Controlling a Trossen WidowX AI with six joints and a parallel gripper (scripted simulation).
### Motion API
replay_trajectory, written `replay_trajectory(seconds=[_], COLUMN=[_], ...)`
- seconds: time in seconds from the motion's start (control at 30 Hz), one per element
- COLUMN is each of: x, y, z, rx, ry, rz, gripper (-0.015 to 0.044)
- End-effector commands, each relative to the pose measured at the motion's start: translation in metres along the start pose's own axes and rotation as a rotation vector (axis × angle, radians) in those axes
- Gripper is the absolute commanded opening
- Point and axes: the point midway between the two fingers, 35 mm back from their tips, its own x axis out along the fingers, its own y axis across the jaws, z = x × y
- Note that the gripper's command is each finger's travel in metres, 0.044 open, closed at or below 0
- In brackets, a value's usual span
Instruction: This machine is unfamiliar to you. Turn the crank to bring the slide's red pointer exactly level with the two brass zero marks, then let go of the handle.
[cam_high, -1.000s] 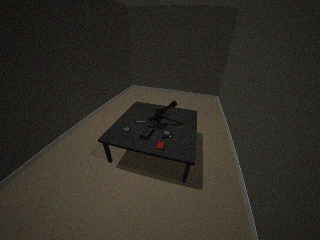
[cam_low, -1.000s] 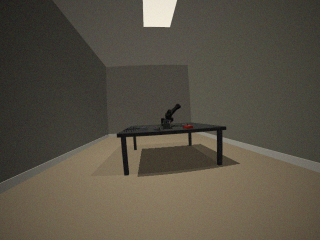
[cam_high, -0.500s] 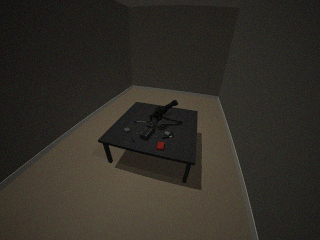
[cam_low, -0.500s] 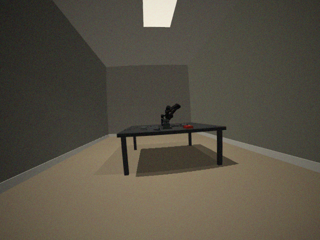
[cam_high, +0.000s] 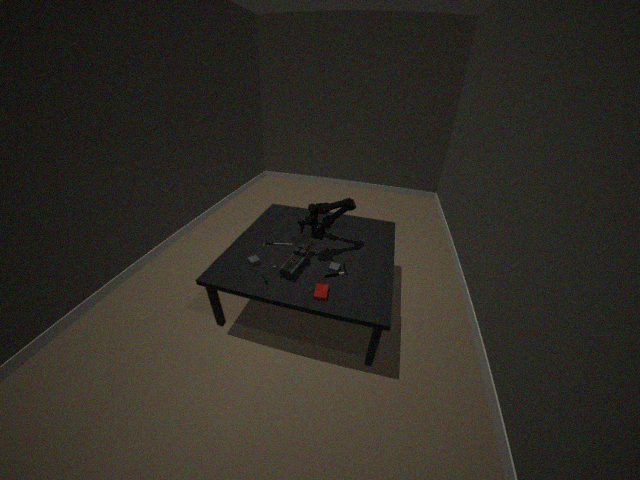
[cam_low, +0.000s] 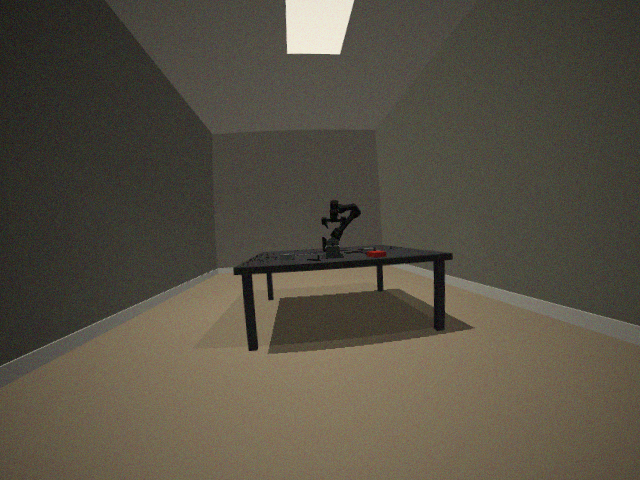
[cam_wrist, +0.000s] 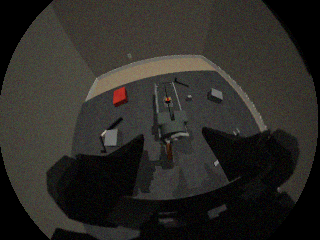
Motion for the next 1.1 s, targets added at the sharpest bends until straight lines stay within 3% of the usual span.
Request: replay_trajectory(seconds=[0.0,0.7,1.07], x=[0.006,0.081,0.118], y=[-0.003,-0.039,-0.038], z=[0.013,0.085,0.05], rx=[-0.018,-0.169,-0.17], ry=[0.014,0.064,0.064], rz=[0.009,0.04,0.041], gripper=[0.044,0.044,0.044])
